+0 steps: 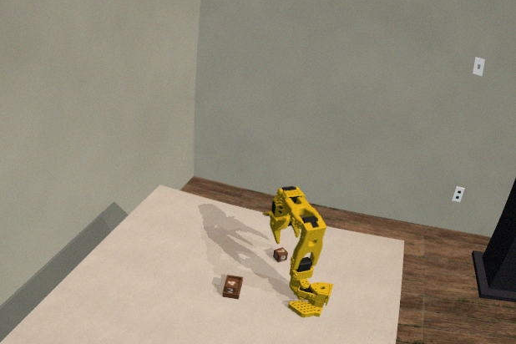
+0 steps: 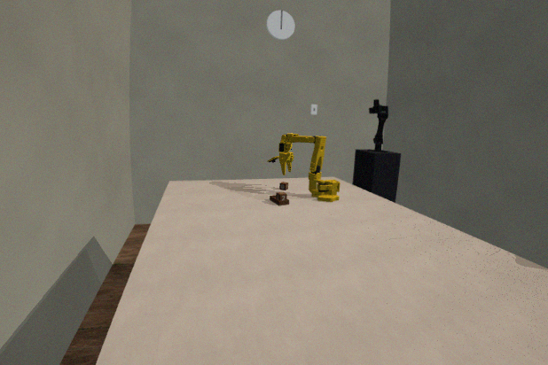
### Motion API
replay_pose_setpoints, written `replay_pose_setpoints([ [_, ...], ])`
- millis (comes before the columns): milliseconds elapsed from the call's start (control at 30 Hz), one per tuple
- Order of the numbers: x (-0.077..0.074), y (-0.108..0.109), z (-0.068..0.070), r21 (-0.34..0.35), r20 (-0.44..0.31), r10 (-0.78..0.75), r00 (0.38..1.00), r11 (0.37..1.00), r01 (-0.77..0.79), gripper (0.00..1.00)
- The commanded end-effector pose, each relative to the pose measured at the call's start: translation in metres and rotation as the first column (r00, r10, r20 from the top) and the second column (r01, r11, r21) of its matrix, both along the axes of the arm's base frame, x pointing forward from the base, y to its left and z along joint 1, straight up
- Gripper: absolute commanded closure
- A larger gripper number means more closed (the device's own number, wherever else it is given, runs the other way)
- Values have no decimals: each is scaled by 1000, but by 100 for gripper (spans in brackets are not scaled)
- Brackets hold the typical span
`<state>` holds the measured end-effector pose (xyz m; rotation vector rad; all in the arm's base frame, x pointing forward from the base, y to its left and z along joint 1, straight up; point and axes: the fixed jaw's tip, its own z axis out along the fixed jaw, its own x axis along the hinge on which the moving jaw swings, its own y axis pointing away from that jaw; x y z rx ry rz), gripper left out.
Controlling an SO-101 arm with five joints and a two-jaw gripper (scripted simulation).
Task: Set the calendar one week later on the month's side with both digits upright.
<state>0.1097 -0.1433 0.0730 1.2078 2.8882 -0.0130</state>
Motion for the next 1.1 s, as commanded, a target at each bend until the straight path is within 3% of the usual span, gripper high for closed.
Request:
replay_pose_setpoints([
  [0, 3, -7, 20, -98, 71, -15, 997, 995, 22, 64],
  [200, 4, -9, 46, -232, 167, 1, 986, 972, 38, 65],
  [267, 4, -9, 46, -232, 167, 1, 986, 972, 38, 65],
  [567, 2, -6, 81, -397, 285, 43, 958, 915, 78, 65],
  [1067, 1, -5, 86, -421, 295, 60, 954, 904, 74, 65],
])
